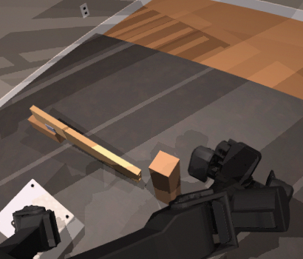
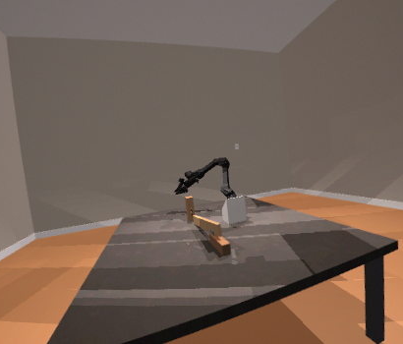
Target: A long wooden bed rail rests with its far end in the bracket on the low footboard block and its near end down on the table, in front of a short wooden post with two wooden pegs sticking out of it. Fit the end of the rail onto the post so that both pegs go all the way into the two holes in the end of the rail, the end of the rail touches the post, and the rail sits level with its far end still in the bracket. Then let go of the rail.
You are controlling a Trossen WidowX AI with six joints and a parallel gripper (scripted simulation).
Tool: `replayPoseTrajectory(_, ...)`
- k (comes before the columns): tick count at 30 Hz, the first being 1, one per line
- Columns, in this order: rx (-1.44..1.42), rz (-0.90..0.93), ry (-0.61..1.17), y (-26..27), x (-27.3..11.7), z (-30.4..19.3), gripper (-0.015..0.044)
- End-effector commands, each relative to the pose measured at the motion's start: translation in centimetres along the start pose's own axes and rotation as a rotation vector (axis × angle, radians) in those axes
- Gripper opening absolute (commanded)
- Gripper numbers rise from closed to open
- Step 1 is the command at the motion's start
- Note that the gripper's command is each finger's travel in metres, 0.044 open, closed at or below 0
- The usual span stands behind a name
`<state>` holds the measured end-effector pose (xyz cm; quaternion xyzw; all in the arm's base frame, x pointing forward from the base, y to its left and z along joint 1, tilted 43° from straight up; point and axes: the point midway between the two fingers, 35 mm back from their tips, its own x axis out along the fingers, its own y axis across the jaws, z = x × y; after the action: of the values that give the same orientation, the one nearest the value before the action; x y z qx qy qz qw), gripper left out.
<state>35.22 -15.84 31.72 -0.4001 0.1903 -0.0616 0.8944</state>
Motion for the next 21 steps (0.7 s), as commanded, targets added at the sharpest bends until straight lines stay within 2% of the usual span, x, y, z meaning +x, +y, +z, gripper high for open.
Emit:
replayPoseTrajectory(1, 0.009, 0.119, 0.048, 4.7, 2.1, 0.5, 0.0440)
replayPoseTrajectory(12, -0.130, 0.404, 0.228, 17.8, 4.4, 0.6, 0.0440)
replayPoseTrajectory(21, -0.656, 0.678, 0.527, 28.5, 2.2, -4.8, 0.0440)
